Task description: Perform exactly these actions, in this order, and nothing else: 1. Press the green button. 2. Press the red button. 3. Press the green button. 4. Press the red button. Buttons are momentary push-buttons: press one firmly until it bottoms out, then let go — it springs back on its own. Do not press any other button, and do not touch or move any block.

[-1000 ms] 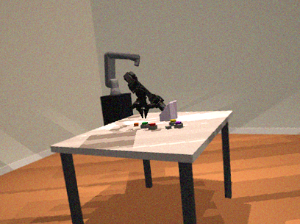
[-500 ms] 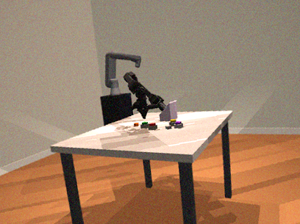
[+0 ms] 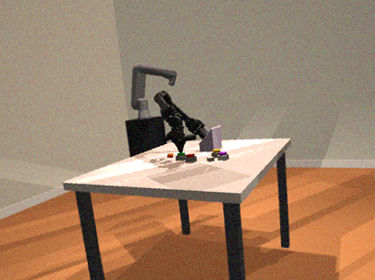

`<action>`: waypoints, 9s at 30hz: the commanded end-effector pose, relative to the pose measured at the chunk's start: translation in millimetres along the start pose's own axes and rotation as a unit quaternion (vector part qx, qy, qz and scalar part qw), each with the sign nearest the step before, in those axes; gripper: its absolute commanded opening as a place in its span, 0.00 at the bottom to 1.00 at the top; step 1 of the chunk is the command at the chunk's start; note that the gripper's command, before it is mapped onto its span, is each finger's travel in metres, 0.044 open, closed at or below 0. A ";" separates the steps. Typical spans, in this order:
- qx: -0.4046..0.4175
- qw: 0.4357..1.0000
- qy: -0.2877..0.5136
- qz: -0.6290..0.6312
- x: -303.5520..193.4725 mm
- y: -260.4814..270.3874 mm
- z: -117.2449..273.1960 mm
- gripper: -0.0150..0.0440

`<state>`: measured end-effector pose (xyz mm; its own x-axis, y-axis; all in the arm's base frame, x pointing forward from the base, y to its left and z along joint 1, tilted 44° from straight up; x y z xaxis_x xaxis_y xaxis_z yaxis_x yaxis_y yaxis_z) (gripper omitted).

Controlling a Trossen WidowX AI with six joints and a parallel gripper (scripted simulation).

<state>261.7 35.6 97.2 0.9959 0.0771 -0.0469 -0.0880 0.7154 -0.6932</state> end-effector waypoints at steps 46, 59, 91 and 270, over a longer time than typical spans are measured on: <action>0.001 1.000 -0.001 0.002 38.0 61.3 89.7 0.29; 0.000 1.000 -0.001 0.002 46.4 79.6 29.3 0.29; -0.001 1.000 -0.001 0.001 46.1 79.4 -5.6 0.29; -0.001 1.000 -0.001 0.001 46.1 79.4 -5.6 0.29</action>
<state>300.8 92.6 36.2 0.9961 0.0765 -0.0440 -0.0856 0.7175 -0.6913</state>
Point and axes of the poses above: the point midway between the two fingers, 35 mm back from their tips, its own z axis back along the fingers, its own y axis across the jaws, x = y × z, the point moved 10 cm from there along z, back along the fingers, and after that the axes turned 4 degrees about z, right-handed, at the moved point
